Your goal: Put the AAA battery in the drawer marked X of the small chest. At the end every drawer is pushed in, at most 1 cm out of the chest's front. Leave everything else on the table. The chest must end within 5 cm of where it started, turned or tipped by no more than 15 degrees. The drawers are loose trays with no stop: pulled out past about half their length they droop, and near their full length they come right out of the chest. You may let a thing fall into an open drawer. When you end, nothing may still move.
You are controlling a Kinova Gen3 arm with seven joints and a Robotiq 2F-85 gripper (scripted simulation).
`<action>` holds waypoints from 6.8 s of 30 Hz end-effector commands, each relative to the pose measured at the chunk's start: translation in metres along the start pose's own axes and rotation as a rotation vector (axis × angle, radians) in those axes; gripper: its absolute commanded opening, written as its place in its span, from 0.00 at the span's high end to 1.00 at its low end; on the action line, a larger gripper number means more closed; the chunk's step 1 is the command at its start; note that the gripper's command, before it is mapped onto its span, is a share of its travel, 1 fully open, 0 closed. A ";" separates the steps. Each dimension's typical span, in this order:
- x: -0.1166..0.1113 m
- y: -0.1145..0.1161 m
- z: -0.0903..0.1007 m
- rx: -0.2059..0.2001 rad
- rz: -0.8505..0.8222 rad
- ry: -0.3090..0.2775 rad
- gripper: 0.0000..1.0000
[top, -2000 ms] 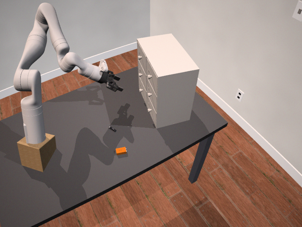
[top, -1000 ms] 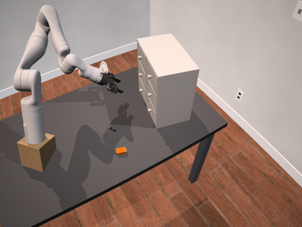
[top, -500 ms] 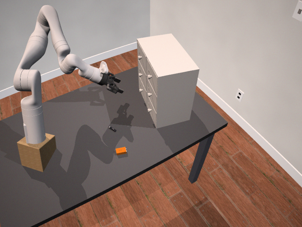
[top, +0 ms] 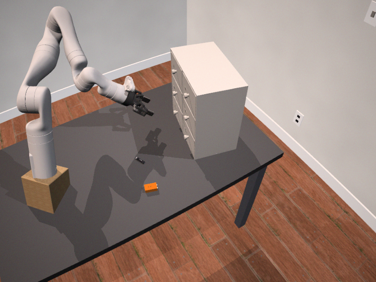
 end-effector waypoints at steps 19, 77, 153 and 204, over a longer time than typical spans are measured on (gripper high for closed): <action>-0.003 0.000 0.001 -0.004 -0.002 0.008 0.00; -0.052 0.005 0.058 -0.031 -0.006 -0.205 0.00; -0.101 0.017 0.137 -0.123 0.006 -0.841 0.00; -0.137 0.166 0.134 -0.123 0.006 -0.841 0.00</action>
Point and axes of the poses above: the point where the finger pads meet when closed, its own z axis back along the fingers, its own y axis across the jaws, x = y × z, the point moved 6 cm from there along z, back along the fingers, and after that the axes turned 7 degrees about z, right-handed, at the moved point
